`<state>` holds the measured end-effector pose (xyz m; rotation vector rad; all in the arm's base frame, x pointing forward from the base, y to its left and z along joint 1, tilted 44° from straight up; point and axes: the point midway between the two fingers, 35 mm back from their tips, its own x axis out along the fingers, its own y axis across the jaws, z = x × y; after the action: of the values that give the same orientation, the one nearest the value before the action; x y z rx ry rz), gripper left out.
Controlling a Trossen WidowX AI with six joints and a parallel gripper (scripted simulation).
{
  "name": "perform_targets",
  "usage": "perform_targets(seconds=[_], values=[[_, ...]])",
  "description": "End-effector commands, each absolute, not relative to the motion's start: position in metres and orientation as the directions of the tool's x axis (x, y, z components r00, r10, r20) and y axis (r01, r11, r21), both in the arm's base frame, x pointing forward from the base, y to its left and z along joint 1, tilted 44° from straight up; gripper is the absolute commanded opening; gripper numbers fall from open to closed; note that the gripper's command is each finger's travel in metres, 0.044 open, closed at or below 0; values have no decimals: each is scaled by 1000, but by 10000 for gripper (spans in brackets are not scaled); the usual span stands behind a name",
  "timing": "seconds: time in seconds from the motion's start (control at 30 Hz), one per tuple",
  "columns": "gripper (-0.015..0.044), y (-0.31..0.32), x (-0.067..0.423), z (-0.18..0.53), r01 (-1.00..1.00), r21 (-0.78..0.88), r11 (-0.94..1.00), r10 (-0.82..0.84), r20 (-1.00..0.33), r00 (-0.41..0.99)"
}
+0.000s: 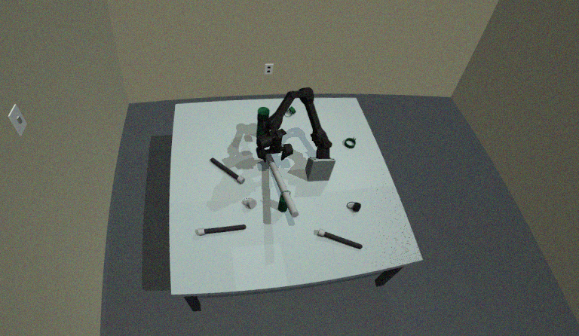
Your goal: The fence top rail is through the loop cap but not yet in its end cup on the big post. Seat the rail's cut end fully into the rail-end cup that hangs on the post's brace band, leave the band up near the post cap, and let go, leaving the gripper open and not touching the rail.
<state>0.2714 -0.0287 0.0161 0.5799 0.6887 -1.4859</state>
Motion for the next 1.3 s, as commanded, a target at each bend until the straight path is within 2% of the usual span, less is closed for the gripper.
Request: perform_targets(seconds=[0.0, 1.27], values=[[440, -32, 270, 12, 997, -74, 22, -693, -720, -38], [440, -73, 267, -29, 997, -74, 21, -695, -718, -38]])
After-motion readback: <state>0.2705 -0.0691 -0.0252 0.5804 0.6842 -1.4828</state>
